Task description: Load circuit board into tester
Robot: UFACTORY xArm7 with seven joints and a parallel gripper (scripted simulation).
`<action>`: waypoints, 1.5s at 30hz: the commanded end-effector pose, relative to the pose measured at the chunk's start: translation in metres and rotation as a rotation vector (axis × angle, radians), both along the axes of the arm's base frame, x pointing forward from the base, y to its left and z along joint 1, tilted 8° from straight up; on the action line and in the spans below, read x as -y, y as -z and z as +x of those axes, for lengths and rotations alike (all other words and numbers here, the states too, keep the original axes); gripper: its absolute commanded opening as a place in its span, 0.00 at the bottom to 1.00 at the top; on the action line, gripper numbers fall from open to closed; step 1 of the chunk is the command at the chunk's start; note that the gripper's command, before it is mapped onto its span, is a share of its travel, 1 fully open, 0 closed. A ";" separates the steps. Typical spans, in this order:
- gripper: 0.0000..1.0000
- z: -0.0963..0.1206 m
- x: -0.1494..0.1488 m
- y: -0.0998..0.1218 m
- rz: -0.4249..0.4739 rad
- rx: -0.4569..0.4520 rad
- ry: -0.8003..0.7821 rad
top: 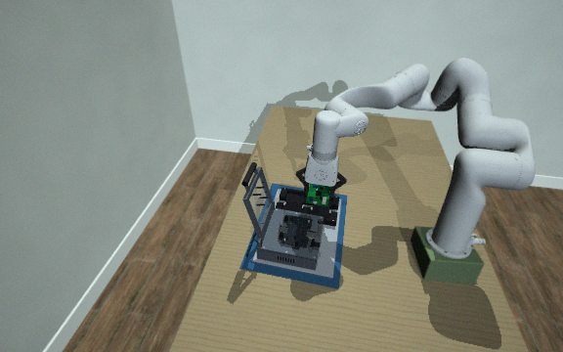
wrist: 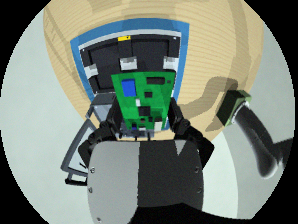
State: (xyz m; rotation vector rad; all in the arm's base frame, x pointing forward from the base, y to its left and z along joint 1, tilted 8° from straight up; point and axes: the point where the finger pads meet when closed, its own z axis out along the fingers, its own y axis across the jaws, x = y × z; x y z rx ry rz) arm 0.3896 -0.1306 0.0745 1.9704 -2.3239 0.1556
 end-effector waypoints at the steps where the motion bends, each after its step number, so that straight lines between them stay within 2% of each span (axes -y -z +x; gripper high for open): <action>1: 0.79 0.009 -0.014 0.000 -0.001 0.003 0.000; 22: 0.79 0.041 -0.074 0.003 -0.001 0.003 0.000; 45: 0.79 0.063 -0.114 0.006 -0.001 0.003 0.000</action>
